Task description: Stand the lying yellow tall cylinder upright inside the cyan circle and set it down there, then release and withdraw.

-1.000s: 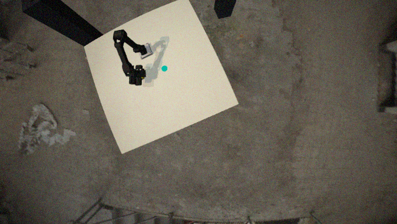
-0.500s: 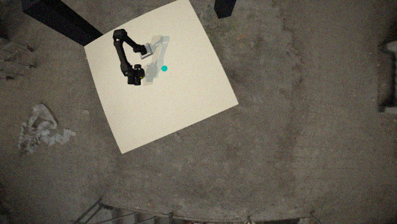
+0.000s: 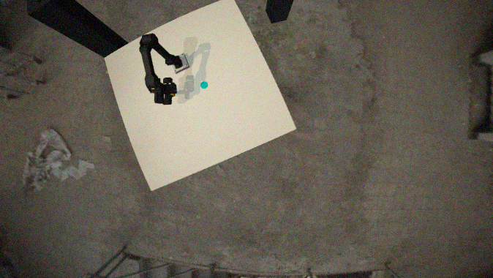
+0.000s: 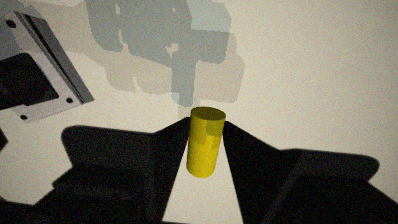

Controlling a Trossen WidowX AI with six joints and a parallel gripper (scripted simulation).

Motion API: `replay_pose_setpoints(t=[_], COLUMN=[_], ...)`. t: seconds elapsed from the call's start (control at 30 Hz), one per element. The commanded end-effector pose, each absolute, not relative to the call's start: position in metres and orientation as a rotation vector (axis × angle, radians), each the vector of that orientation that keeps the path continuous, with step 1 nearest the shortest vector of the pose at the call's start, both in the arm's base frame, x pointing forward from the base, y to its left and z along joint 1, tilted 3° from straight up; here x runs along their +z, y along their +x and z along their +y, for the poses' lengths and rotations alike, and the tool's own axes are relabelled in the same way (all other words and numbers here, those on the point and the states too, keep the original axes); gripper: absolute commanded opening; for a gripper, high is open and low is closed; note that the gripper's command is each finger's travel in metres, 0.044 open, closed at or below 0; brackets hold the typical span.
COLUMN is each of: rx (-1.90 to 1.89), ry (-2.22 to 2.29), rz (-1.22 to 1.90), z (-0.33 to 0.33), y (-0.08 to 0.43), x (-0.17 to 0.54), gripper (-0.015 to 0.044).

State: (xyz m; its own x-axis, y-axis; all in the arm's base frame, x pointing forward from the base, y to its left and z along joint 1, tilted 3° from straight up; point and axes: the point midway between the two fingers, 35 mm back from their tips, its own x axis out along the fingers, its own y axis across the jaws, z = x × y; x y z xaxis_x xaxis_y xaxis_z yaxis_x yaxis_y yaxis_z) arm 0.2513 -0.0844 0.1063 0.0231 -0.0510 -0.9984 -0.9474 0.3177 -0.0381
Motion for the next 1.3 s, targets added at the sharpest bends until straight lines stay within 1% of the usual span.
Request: replay_pose_setpoints(t=[0.0,0.2,0.37,1.27], rx=[0.907,0.907,0.907,0.925], ry=[-1.021,-1.021,-1.021,-1.026], rz=[1.353,1.353,1.353,1.327], z=[-0.084,-0.082,-0.08,0.0], y=[0.25,0.247,0.247,0.267], x=[0.123,0.142,0.144,0.148], gripper=[0.0105,0.0105,0.0105,0.0105])
